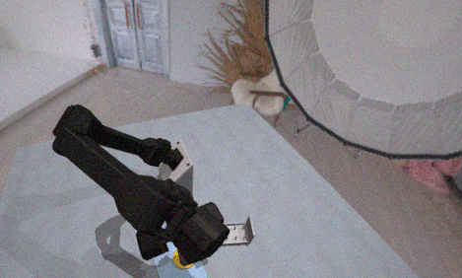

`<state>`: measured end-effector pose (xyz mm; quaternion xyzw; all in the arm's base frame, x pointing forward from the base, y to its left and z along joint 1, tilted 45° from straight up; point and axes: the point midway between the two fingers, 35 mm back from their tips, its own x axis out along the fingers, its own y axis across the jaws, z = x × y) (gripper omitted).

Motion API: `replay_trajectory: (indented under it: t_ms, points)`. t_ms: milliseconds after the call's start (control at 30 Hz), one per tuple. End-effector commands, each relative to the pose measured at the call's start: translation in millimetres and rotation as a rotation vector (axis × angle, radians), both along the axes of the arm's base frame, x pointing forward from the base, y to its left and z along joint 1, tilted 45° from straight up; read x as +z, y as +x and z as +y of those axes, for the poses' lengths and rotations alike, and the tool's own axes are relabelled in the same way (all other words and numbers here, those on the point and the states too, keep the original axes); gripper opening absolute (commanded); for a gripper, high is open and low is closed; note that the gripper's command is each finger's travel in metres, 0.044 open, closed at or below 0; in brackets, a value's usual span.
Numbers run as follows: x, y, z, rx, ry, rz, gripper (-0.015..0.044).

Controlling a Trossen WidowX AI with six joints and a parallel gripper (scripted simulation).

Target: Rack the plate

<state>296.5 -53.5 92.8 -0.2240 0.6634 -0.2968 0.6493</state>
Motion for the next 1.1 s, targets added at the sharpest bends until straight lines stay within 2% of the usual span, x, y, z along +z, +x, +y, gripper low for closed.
replay_trajectory:
  t_ms: [0,133,1067]
  points:
    - [-42.1,-7.6,-37.3,-0.009,-0.01,0.034,0.04]
    - [-69.6,-16.5,-64.0,-0.011,-0.018,0.035,0.04]
    - [-95.3,-16.1,-90.5,-0.011,-0.018,0.035,0.04]
